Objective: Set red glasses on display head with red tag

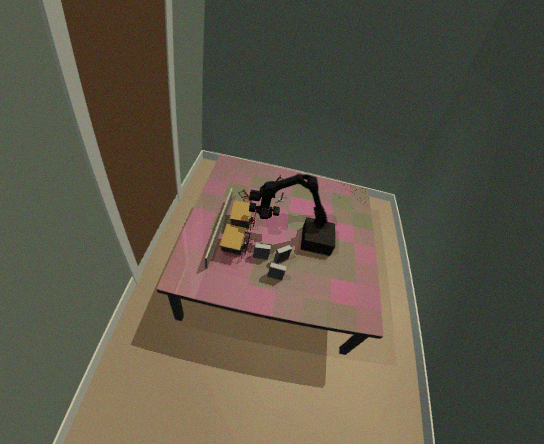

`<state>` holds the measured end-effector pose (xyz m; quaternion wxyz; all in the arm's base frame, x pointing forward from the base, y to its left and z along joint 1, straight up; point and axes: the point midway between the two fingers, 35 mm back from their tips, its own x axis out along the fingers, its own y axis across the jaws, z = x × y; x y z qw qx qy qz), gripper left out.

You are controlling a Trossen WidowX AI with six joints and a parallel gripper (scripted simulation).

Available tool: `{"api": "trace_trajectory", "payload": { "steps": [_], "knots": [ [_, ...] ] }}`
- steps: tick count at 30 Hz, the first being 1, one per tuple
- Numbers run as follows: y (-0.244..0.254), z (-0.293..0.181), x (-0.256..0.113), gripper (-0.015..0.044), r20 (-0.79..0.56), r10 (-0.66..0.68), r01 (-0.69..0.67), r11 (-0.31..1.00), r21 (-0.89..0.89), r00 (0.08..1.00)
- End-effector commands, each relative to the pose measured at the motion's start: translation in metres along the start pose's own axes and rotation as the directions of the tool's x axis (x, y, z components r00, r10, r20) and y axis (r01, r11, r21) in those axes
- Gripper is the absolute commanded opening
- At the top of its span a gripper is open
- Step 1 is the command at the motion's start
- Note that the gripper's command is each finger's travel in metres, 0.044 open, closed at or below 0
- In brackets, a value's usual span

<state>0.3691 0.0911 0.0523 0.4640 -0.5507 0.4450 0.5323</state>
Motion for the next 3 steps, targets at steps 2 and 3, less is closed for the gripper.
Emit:
{"api": "trace_trajectory", "payload": {
  "steps": [2, 3],
  "knots": [
    [0.0028, 0.0, -0.0015, 0.0134, 0.0, 0.0, 0.0, 1.0, -0.001, 1.0],
    [0.0028, 0.0, -0.0015, 0.016, 0.0, 0.0, 0.0, 1.0, -0.001, 1.0]
  ]
}}
